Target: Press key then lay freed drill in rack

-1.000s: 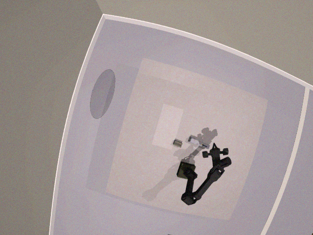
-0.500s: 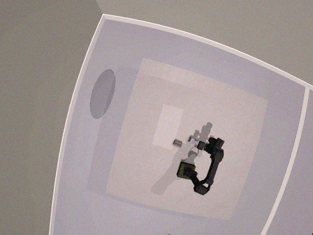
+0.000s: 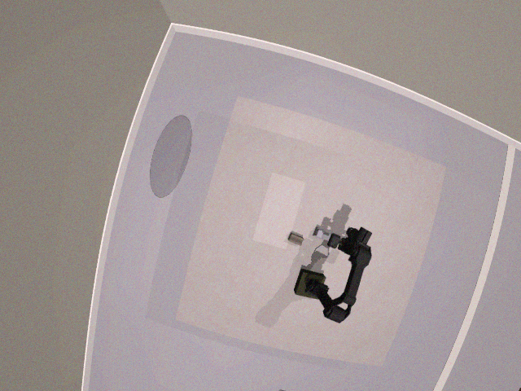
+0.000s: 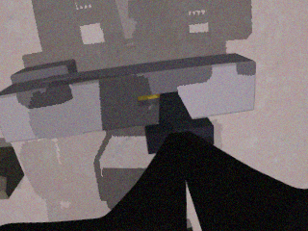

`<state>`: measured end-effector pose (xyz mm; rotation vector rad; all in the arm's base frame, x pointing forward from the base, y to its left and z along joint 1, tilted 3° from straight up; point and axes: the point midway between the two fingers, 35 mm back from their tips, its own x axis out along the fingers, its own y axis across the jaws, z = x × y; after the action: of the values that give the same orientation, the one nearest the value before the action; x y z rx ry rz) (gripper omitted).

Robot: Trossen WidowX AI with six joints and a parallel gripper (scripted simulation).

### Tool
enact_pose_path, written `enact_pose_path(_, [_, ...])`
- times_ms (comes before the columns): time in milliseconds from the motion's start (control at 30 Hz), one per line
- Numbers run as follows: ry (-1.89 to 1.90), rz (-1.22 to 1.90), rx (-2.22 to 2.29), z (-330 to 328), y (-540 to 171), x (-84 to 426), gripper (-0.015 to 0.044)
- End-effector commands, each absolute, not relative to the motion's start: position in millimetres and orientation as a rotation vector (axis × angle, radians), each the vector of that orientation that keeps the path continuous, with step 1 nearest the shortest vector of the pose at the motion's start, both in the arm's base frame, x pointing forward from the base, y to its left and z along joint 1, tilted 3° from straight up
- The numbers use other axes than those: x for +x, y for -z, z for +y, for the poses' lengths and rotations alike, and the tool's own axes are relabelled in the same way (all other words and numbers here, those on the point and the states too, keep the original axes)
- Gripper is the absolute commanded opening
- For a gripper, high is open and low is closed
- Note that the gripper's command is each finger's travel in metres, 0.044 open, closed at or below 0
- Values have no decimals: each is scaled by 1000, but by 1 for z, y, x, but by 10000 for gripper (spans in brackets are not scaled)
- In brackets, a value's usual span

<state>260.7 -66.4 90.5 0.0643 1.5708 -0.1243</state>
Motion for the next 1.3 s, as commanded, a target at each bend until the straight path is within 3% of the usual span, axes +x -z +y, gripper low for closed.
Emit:
enact_pose_path(0, [131, 1580, 66, -67, -83, 259, 0])
enact_pose_path(1267, [131, 1580, 66, -66, -72, 256, 0])
